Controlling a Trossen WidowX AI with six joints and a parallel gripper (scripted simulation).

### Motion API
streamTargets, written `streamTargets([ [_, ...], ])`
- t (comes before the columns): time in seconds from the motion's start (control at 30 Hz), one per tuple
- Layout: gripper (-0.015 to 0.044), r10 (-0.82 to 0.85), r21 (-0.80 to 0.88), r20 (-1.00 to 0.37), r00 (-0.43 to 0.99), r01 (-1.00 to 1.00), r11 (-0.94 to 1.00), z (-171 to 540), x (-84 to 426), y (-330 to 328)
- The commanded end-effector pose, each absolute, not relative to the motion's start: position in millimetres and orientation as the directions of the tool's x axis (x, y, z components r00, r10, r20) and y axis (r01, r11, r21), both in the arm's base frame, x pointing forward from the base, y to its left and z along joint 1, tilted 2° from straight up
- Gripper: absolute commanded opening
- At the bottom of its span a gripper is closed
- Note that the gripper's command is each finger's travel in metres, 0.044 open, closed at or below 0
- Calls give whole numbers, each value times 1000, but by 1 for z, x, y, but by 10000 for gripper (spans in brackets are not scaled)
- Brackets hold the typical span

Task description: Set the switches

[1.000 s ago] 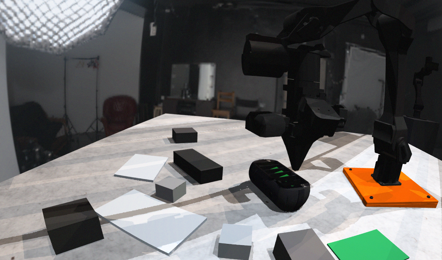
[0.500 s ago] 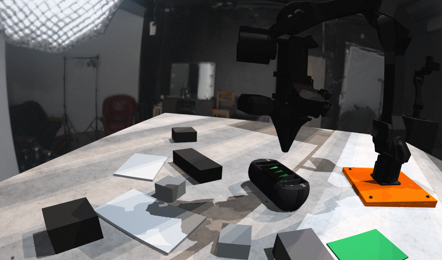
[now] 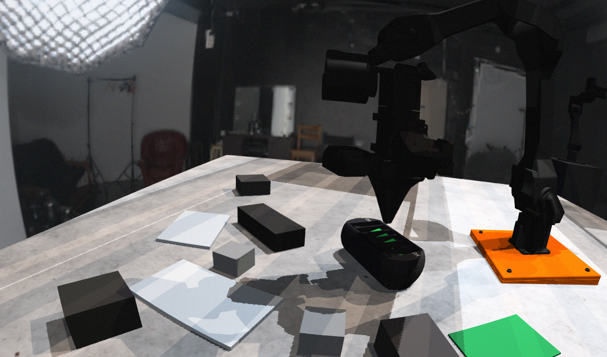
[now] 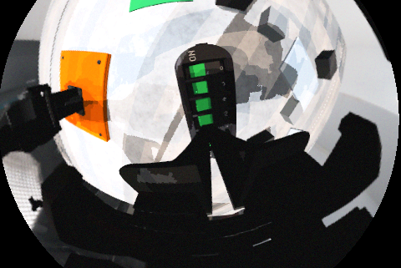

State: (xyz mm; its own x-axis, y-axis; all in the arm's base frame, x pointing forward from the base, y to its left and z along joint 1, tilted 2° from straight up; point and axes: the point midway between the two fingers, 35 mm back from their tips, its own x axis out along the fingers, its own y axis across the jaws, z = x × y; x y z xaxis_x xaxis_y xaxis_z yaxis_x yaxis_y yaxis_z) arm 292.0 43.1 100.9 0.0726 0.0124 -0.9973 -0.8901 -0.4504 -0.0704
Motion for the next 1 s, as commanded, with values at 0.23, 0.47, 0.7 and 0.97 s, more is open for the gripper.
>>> streamTargets([
  [0.23,0,12,-66,-998,68,-888,-455,84,293,44],
  [0.47,0,12,-66,-998,68,-888,-455,77,293,44],
  [0.7,0,12,-66,-998,68,-888,-455,77,293,44],
  [0.97,0,12,-66,-998,68,-888,-455,122,291,43],
])
